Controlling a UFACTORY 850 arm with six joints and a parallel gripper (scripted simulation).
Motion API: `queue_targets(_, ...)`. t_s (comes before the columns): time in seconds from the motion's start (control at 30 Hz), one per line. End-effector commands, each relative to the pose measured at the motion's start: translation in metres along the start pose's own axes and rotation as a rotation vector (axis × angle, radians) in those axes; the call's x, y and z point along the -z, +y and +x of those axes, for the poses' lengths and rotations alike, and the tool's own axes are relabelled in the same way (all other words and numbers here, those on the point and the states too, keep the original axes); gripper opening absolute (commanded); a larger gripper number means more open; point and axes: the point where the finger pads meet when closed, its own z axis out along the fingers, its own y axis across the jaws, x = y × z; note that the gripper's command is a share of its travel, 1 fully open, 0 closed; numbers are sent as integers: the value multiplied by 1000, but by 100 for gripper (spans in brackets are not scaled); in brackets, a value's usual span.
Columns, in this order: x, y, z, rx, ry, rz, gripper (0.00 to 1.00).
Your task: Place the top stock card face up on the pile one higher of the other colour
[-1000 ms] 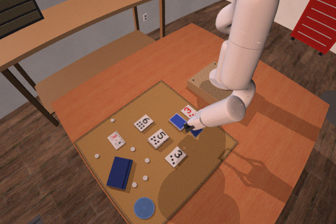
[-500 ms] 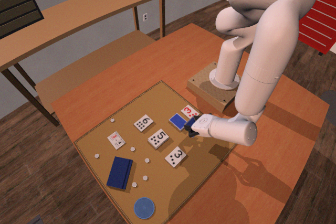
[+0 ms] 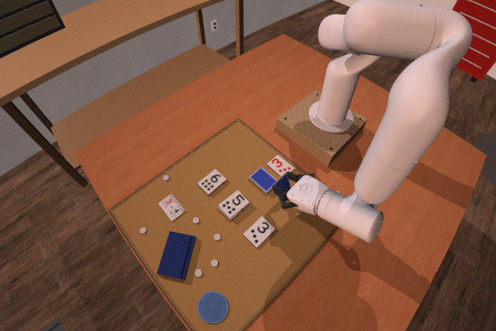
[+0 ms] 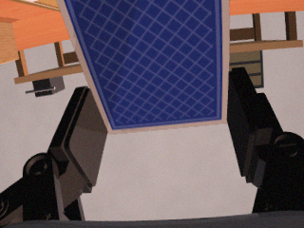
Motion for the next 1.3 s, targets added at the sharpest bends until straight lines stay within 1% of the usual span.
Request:
queue_targets(0.0, 1, 0, 2, -1, -120, -1, 61)
queue_targets(0.13, 0, 0, 4, -1, -216, -1, 61)
queue_targets(0.23, 0, 0, 5, -1, -274, -1, 61)
queue_targets(0.3, 0, 0, 5, -1, -274, -1, 61)
queue_targets(0.4, 0, 0, 6, -1, -319, -1, 61)
queue_targets(0.53, 0, 0, 6, -1, -359, -1, 61)
queue_targets(0.77, -1, 0, 7, -1, -388, -1, 61)
queue_targets(1.27, -1, 0, 7, -1, -390, -1, 61)
